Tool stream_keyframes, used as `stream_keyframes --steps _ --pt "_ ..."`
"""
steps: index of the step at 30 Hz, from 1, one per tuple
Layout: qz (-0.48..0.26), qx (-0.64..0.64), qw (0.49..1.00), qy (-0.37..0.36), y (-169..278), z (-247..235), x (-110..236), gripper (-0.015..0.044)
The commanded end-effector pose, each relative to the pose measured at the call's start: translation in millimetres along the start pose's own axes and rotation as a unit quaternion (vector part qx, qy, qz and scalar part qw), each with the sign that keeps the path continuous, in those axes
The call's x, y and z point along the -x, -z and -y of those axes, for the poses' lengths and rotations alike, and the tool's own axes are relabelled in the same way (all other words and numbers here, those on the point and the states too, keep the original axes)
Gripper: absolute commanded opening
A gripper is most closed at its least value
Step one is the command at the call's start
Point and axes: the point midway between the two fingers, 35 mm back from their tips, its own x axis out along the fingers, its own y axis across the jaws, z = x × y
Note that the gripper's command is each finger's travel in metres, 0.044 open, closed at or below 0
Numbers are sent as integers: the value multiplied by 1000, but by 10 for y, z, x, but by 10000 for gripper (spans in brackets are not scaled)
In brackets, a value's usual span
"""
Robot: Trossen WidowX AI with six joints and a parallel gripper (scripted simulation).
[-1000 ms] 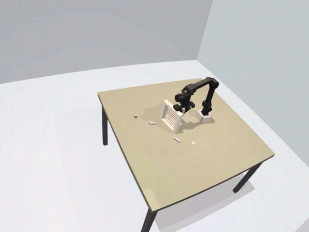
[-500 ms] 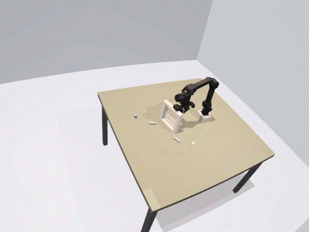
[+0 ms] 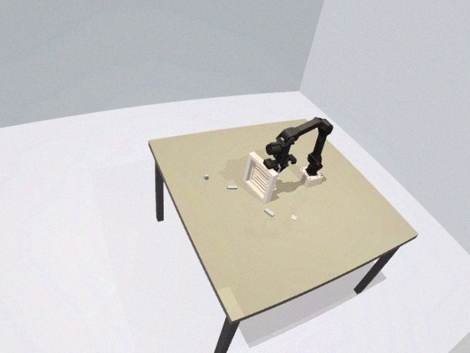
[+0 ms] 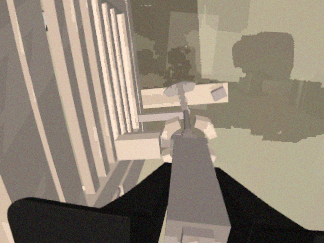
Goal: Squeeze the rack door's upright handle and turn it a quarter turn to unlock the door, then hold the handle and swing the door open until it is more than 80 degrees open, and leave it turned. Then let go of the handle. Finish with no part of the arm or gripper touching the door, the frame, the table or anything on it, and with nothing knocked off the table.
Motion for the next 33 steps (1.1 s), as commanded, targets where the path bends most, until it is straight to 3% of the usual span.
stream_keyframes --steps 1,33 --pt "0 0 1000 0 -1 0 -1 10" --pt "1 288 958 1 -234 274 -3 10"
